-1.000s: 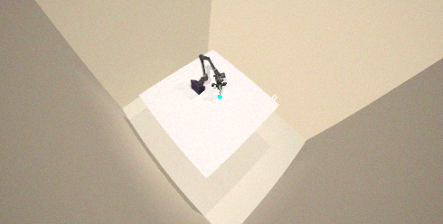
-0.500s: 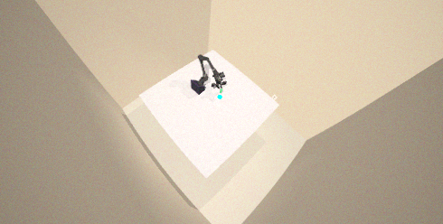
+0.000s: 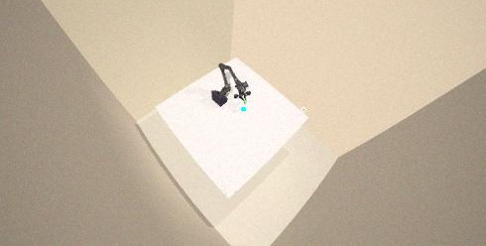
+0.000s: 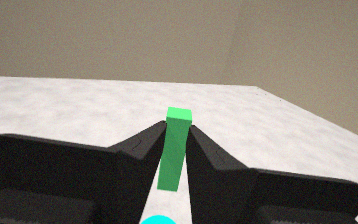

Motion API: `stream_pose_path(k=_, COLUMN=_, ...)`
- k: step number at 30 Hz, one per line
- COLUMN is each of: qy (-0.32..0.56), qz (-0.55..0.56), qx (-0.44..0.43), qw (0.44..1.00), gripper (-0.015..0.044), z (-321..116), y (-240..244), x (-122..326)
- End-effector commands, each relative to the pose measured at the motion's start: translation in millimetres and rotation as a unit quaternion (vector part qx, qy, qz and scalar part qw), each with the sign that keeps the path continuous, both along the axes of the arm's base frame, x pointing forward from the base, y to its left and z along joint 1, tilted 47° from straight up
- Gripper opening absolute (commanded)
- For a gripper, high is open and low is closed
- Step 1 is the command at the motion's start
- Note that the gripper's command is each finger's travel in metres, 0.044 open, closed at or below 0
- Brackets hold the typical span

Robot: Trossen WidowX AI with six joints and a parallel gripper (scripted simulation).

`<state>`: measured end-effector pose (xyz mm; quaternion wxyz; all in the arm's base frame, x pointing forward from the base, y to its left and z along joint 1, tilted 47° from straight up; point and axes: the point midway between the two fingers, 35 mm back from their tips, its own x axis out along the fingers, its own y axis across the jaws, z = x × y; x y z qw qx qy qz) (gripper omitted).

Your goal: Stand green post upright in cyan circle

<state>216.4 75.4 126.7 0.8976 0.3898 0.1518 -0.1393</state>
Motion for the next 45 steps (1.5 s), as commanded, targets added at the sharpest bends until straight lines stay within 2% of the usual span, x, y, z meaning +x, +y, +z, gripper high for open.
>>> stream_pose_path(k=1, qy=-0.002, qz=-0.003, qx=0.001, qw=1.000, gripper=0.0023, z=-1, y=-1, x=-1)
stream_pose_path(k=12, qy=-0.001, qz=-0.003, qx=0.000, qw=1.000, gripper=0.0023, z=-3, y=1, x=0)
stream_pose_path(k=45, qy=0.010, qz=-0.003, qx=-0.010, qw=1.000, gripper=0.0023, z=-51, y=50, x=-4)
